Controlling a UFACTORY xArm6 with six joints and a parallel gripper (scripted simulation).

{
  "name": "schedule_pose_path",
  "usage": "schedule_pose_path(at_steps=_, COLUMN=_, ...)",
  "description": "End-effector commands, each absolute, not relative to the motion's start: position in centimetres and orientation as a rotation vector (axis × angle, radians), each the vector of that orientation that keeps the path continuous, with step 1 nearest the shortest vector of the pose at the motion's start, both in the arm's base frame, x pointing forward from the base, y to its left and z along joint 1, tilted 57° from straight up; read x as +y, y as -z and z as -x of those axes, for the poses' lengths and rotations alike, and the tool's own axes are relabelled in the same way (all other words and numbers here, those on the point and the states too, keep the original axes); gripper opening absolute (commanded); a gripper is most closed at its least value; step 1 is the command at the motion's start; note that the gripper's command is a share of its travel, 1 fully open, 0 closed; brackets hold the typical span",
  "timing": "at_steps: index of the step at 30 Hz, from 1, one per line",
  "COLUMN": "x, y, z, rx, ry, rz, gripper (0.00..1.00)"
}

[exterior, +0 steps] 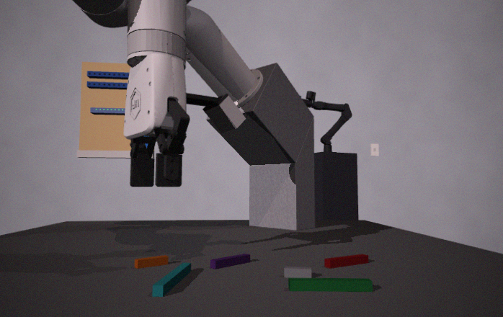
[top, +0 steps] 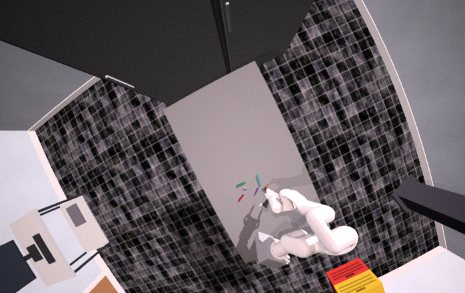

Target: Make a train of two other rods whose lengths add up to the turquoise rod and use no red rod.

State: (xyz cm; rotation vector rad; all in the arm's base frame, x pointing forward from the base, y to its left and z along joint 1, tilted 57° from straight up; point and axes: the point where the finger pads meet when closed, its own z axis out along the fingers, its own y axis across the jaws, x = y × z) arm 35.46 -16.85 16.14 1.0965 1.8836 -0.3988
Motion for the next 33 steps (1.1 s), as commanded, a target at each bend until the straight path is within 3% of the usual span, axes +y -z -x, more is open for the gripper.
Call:
schedule_pose_path(at_steps=1, x=-16.8, y=-16.2, z=-35.5, rx=1.883, ry=0.397, rz=-1.096, gripper=1.00)
schedule_pose_path(at_steps=13, x=-16.8, y=-16.1, z=-35.5, rx=1.884, ry=0.398, rz=-1.095, gripper=1.00)
schedule_pose_path(at_steps=26, x=-10.7, y=-9.0, z=-39.8, rx=1.962, ry=0.472, rz=-0.974, gripper=1.00)
schedule_pose_path(at_steps=27, x=-10.7, y=-9.0, z=-39.8, rx=1.962, ry=0.472, rz=-0.974, gripper=0.24)
schedule_pose_path(at_steps=33, x=-10.7, y=-9.0, z=-39.8, rx=1.962, ry=0.472, rz=-0.974, gripper=0.24)
